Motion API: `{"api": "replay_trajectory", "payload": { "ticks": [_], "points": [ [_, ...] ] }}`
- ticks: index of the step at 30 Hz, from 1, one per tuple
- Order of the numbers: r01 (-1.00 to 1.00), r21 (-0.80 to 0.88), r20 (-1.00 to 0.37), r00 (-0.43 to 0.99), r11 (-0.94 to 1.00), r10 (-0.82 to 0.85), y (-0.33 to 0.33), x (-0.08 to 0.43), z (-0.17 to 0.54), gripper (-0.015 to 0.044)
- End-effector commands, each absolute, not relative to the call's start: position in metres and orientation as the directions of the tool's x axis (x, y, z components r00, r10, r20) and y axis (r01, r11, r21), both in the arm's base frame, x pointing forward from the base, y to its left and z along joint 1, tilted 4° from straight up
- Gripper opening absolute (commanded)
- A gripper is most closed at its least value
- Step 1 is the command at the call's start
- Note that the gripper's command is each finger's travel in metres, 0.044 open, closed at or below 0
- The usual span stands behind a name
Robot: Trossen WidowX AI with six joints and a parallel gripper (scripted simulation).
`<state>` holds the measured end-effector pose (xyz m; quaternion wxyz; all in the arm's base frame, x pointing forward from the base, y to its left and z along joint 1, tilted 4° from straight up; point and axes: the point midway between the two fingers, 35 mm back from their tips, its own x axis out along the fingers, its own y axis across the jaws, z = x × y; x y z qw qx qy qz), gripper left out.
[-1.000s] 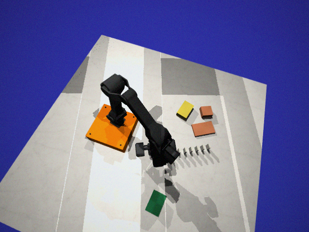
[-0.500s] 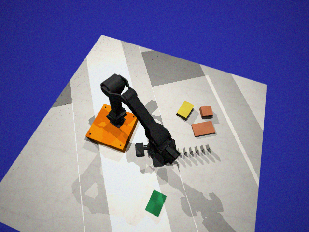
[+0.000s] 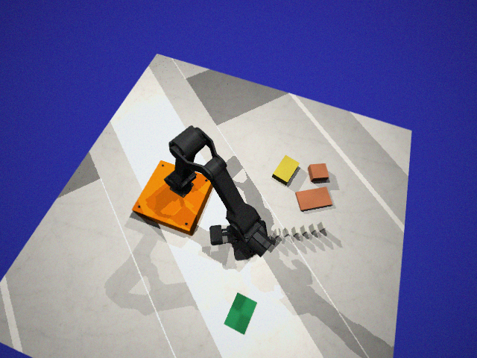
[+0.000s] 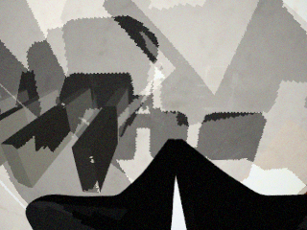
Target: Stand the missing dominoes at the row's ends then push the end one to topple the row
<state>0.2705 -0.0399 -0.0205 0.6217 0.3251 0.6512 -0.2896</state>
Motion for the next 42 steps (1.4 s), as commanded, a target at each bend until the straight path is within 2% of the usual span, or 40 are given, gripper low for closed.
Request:
{"api": "replay_trajectory", "payload": {
  "ticks": [1, 25, 33, 42],
  "points": [
    [0.786, 0.039, -0.998, 0.003, 0.618, 0.059, -0.039, 0.273, -0.025, 0.0000],
    [0.784, 0.043, -0.998, 0.007, 0.619, 0.060, -0.022, 0.299, -0.021, 0.0000],
    [0.787, 0.044, -0.998, 0.006, 0.615, 0.062, -0.008, 0.317, 0.034, 0.0000],
    [0.785, 0.044, -0.998, 0.008, 0.618, 0.062, -0.007, 0.319, 0.039, 0.0000]
  ]
}}
